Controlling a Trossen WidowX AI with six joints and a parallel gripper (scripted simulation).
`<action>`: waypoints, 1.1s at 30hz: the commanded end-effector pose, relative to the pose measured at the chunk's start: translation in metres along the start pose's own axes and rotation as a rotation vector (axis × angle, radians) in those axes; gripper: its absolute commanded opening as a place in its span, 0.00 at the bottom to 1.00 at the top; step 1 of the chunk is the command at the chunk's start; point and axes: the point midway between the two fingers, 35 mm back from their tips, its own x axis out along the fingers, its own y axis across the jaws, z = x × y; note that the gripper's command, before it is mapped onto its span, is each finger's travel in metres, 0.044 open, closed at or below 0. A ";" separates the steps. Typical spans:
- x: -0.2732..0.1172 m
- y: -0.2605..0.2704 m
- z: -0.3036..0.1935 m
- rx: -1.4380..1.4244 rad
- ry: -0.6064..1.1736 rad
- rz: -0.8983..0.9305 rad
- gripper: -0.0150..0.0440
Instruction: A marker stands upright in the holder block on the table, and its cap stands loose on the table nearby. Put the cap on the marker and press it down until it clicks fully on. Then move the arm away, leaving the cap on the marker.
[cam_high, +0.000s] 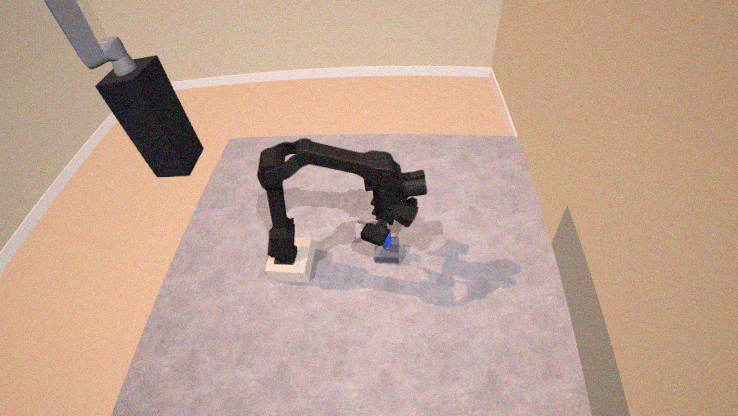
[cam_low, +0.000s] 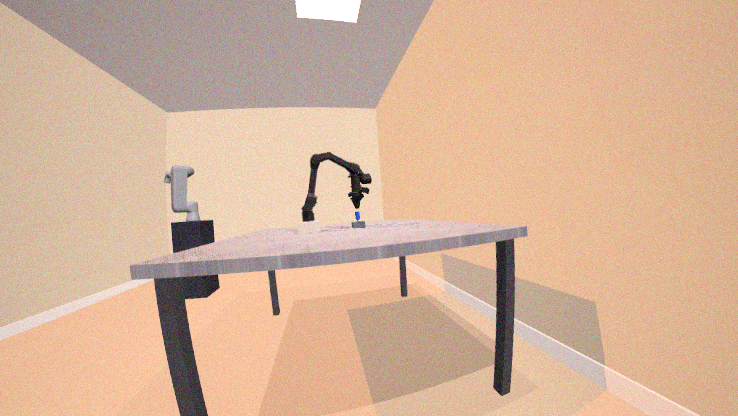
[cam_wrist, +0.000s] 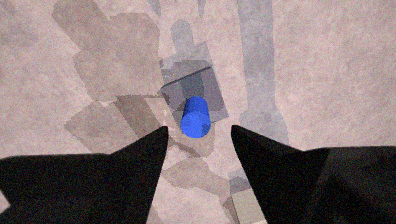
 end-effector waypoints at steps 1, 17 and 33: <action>-0.010 0.003 -0.003 -0.322 0.005 -0.004 0.56; -0.010 0.003 -0.004 -0.385 0.008 -0.005 0.25; 0.013 0.003 -0.004 -0.385 0.008 -0.005 0.25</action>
